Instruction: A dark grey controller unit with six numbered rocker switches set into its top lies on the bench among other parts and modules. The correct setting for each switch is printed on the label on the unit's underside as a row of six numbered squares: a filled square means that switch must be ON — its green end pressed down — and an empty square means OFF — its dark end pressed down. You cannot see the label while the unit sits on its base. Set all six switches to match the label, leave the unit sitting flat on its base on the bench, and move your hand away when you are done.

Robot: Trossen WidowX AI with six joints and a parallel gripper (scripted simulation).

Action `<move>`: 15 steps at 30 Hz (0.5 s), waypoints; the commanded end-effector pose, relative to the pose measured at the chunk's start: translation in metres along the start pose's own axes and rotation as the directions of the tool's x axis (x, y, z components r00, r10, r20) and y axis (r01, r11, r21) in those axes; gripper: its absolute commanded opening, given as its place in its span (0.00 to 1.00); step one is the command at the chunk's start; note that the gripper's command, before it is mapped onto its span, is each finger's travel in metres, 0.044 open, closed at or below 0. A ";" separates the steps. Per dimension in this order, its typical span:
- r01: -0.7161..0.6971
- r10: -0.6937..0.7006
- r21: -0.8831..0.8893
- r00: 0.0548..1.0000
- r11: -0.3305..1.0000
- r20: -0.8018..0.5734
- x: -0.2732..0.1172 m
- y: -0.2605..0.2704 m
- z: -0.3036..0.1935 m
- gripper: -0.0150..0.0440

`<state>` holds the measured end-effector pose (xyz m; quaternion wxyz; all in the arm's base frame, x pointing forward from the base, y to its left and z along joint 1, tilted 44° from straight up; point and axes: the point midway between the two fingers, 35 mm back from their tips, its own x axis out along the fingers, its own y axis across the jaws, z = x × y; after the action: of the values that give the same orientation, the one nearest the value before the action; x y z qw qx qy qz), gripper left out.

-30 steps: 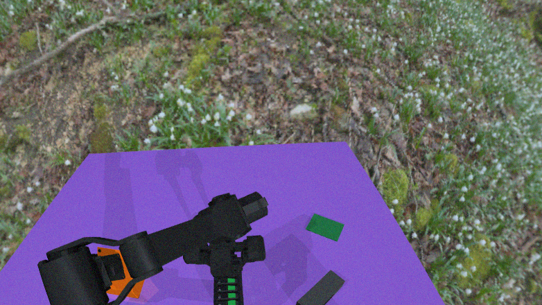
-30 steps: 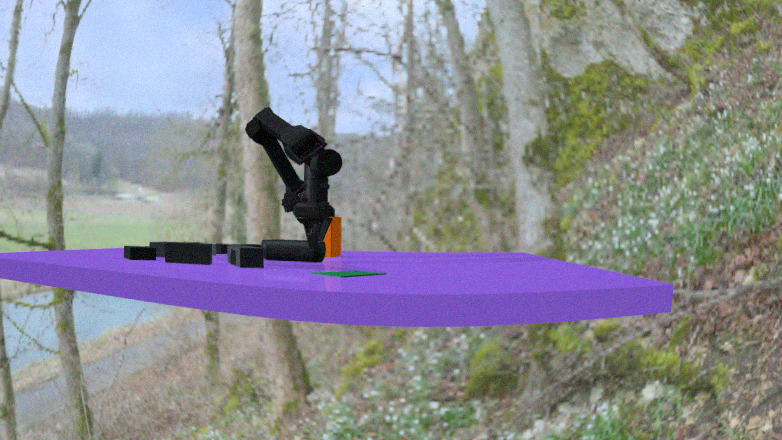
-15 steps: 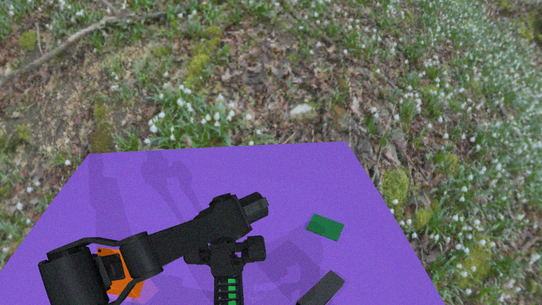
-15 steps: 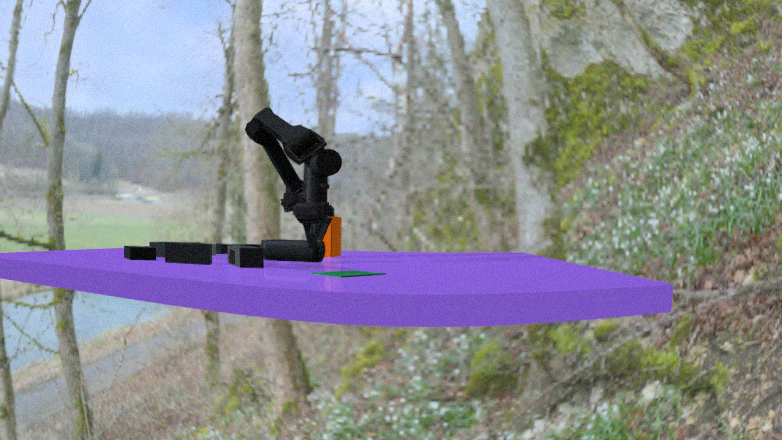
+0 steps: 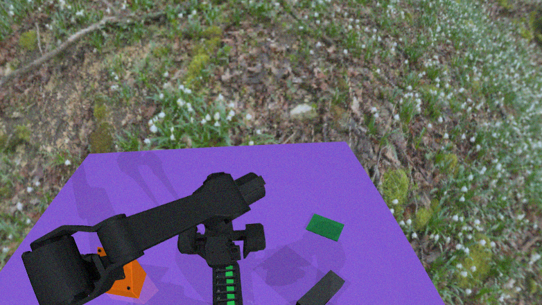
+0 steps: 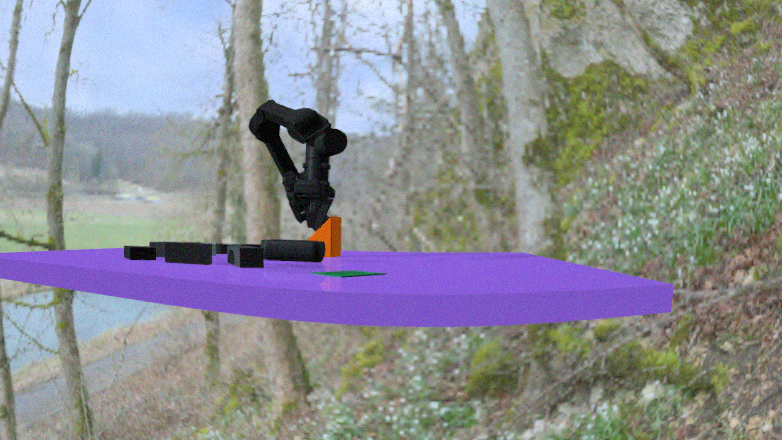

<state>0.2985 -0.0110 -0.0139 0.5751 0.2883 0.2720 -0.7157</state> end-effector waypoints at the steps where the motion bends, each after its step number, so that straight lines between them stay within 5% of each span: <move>1: 0.000 0.000 0.004 1.000 1.000 -0.006 -0.001 -0.002 0.004 0.91; 15: 0.002 -0.002 -0.016 1.000 1.000 -0.001 0.021 -0.051 0.055 0.29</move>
<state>0.2459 -0.0517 0.0097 0.5731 0.2866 0.2779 -0.7157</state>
